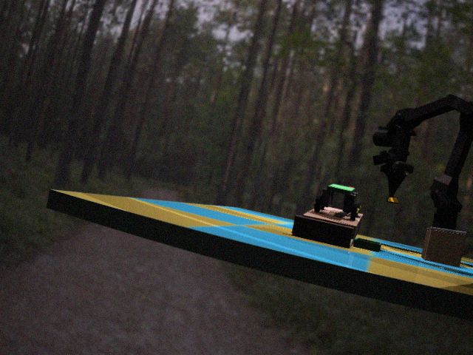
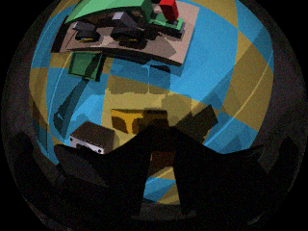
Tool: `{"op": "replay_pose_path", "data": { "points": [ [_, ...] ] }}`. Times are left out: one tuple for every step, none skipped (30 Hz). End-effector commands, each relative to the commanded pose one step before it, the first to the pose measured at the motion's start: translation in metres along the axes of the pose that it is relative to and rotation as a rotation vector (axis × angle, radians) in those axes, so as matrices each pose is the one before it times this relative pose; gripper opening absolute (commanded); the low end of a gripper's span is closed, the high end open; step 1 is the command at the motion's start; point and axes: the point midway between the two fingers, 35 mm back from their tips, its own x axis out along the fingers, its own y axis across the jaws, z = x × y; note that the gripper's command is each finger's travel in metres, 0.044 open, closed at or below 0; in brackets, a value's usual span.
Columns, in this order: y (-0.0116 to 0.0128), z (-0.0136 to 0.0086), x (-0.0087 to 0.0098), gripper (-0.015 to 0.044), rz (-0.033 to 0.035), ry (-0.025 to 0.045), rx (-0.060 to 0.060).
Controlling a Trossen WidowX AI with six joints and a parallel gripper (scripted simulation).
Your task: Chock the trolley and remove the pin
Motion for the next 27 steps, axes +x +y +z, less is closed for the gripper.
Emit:
{"op": "replay_pose_path", "data": {
  "points": [
    [0.00035, 0.00016, -0.00022, 0.0000, 0.00123, -0.00241, -0.1350],
    [0.00000, 0.00000, 0.00000, 0.0000, 0.00003, -0.00002, -0.0344],
    [0.00000, 0.00000, 0.00000, 0.0000, 0.00004, -0.00002, -0.0343],
    [0.00000, 0.00000, 0.00000, 0.0000, 0.00004, -0.00002, -0.0343],
    [0.00000, 0.00000, 0.00000, 0.0000, 0.00004, -0.00002, -0.0343],
    [0.00000, 0.00000, 0.00000, 0.0000, 0.00004, -0.00003, -0.0343],
    [0.00000, 0.00000, 0.00000, 0.0000, 0.00005, -0.00003, -0.0343],
    [0.00000, 0.00000, 0.00000, 0.0000, 0.00005, -0.00004, -0.0343],
    [0.00000, 0.00000, 0.00000, 0.0000, 0.00005, -0.00004, -0.0343],
    [0.00000, 0.00000, 0.00000, 0.0000, 0.00005, -0.00004, -0.0343],
    [0.00000, 0.00000, 0.00000, 0.0000, 0.00006, -0.00005, -0.0343],
    [0.00000, 0.00000, 0.00000, 0.0000, 0.00006, -0.00005, -0.0344],
    [0.00000, 0.00000, 0.00000, 0.0000, 0.00005, -0.00005, -0.0343],
    [0.00000, 0.00000, 0.00000, 0.0000, 0.00005, -0.00006, -0.0344],
    [0.00000, 0.00000, 0.00000, 0.0000, 0.00006, -0.00006, -0.0334],
    [0.00000, 0.00000, 0.00000, 0.0000, 0.00006, -0.00007, -0.0334],
    [0.00000, 0.00000, 0.00000, 0.0000, 0.00005, -0.00007, -0.0334],
    [0.00000, 0.00000, 0.00000, 0.0000, 0.00005, -0.00007, -0.0335],
    [0.00000, 0.00000, 0.00000, 0.0000, 0.00005, -0.00007, -0.0334],
    [0.00000, 0.00000, 0.00000, 0.0000, 0.00005, -0.00007, -0.0335],
    [0.00000, 0.00000, 0.00000, 0.0000, 0.00004, -0.00007, -0.0334],
    [0.00000, 0.00000, 0.00000, 0.0000, 0.00004, -0.00008, -0.0335],
    [0.00000, 0.00000, 0.00000, 0.0000, 0.00004, -0.00008, -0.0334],
    [0.00000, 0.00000, 0.00000, 0.0000, 0.00004, -0.00008, -0.0335],
    [0.00000, 0.00000, 0.00000, 0.0000, 0.00003, -0.00008, -0.0334],
    [0.00000, 0.00000, 0.00000, 0.0000, 0.00003, -0.00008, -0.0335],
    [0.00000, 0.00000, 0.00000, 0.0000, 0.00003, -0.00008, -0.0334]
  ]
}}
